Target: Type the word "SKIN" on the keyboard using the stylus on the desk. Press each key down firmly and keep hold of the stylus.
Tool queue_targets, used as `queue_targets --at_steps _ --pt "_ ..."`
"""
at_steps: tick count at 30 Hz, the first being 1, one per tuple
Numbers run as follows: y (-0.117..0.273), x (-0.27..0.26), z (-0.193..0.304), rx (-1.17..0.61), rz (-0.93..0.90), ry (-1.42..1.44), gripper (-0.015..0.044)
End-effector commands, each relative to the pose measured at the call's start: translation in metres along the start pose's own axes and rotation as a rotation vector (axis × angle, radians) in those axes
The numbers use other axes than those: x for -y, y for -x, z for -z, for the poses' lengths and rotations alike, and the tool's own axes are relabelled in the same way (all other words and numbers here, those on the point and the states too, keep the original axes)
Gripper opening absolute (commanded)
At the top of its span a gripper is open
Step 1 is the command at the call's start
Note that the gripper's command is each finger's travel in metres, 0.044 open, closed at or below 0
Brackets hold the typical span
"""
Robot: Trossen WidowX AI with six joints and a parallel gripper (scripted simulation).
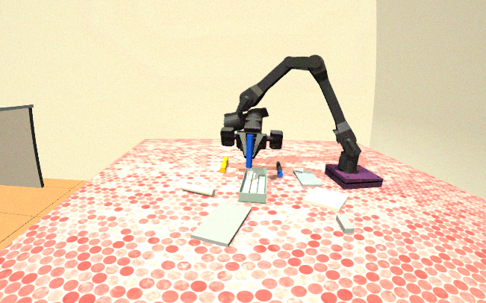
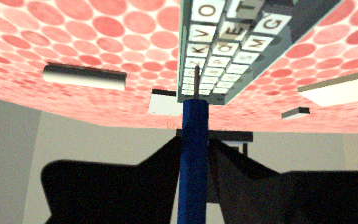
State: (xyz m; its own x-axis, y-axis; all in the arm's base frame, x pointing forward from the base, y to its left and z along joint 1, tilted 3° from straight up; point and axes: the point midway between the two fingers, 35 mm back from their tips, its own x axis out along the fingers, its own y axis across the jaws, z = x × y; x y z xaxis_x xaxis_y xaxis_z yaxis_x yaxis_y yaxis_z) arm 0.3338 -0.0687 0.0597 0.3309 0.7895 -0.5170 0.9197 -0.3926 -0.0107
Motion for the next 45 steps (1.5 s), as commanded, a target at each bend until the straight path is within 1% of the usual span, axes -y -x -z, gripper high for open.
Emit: queue_targets --at_steps 1,39,45 --pt "-0.002 0.0 -0.002 -0.006 -0.001 -0.006 0.0081" --pt "-0.008 0.001 -0.013 -0.006 -0.001 -0.006 0.0081" --pt "0.003 0.0 0.006 -0.006 -0.001 -0.006 0.0081"
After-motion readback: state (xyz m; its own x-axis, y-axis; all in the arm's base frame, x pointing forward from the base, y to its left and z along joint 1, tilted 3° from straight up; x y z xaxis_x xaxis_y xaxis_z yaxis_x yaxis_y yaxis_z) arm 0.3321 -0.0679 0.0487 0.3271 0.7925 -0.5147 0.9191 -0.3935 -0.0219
